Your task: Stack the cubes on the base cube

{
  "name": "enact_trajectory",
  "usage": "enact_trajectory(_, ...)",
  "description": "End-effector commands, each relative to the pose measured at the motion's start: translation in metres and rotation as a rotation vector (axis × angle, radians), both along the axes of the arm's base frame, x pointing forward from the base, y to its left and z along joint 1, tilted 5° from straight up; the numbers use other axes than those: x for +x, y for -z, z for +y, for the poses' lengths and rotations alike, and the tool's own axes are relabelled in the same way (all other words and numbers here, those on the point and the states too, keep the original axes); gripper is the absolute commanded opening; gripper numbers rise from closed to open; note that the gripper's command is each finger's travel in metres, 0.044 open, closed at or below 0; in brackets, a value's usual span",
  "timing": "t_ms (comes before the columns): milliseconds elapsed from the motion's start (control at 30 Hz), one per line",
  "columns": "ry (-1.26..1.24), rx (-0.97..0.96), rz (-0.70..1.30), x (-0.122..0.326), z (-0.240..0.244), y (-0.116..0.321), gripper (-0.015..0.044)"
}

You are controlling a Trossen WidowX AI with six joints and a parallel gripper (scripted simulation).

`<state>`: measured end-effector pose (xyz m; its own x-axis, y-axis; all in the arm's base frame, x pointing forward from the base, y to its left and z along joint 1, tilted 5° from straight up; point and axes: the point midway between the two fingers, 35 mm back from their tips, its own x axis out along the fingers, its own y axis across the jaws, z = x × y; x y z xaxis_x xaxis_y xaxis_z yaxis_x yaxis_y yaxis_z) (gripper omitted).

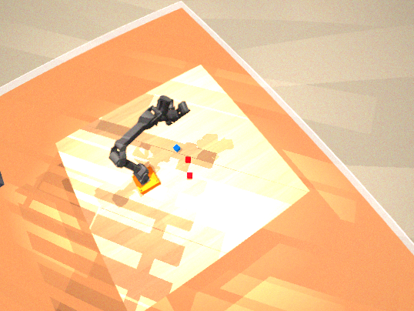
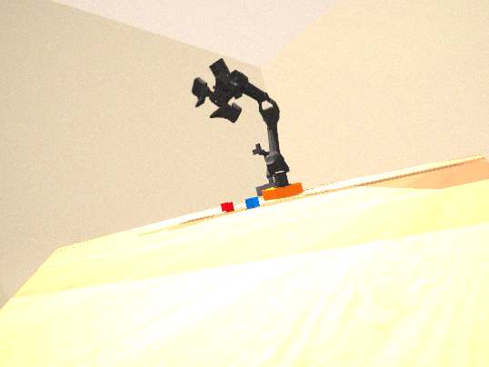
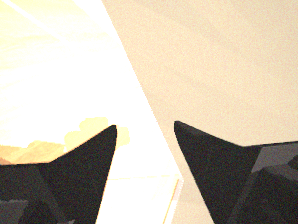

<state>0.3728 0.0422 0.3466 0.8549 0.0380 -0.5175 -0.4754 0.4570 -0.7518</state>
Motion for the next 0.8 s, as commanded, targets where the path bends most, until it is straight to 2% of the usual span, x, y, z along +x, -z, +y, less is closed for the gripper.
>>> enact_trajectory(0,0.043,-0.059,0.146,0.003,-0.036,0.042,0.0265)
enact_trajectory(333,0.117,-0.102,0.474,-0.022,-0.115,0.124,0.0265)
enact_trajectory(767,0.149,0.028,0.868,-0.099,-0.186,0.208,0.0265)
